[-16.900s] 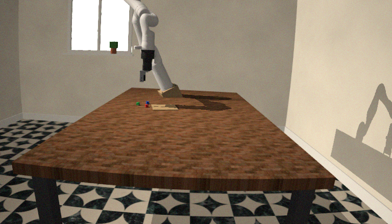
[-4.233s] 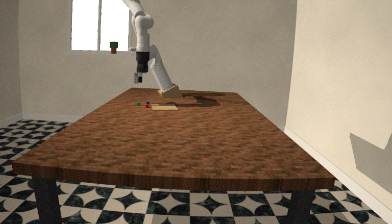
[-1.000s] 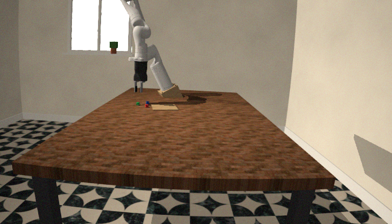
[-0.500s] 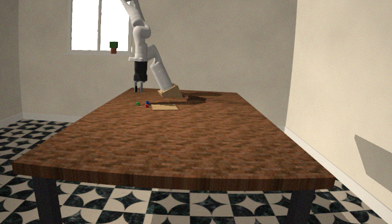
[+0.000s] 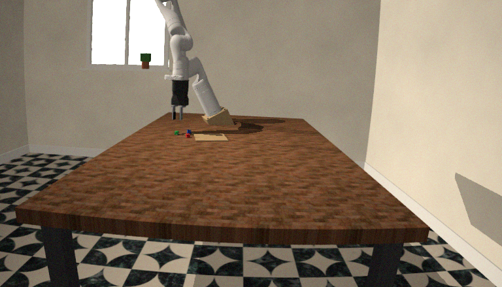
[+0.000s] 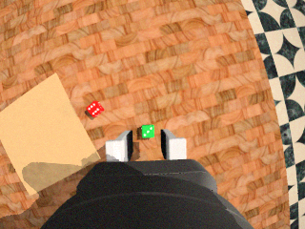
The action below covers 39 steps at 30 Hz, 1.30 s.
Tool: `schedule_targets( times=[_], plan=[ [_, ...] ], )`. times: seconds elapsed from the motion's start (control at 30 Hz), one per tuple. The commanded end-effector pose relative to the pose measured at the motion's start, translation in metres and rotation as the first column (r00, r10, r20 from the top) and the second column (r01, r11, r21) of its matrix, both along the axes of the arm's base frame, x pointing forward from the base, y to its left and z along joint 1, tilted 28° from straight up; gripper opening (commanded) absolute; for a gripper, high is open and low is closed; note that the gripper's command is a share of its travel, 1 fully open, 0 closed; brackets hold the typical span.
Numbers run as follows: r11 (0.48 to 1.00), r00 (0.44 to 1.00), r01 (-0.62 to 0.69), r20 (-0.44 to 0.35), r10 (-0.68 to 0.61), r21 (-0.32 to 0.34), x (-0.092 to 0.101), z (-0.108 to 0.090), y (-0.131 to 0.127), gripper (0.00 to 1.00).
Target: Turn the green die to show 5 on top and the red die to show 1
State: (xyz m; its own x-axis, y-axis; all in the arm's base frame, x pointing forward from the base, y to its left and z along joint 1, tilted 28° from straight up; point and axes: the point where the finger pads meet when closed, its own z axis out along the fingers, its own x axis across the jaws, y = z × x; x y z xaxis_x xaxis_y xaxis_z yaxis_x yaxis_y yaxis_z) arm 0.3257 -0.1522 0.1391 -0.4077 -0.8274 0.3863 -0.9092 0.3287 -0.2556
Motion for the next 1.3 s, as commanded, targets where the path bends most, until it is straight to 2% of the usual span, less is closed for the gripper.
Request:
schedule_targets(
  times=[0.0,0.5,1.27],
  plan=[
    [1.0,1.0,0.002,-0.005,-0.002,-0.002,-0.001,-0.002,-0.001,0.64],
    [1.0,1.0,0.002,-0.005,-0.002,-0.002,0.001,-0.023,-0.012,0.64],
    [1.0,1.0,0.002,-0.005,-0.002,-0.002,0.002,-0.039,-0.02,0.64]
  ],
)
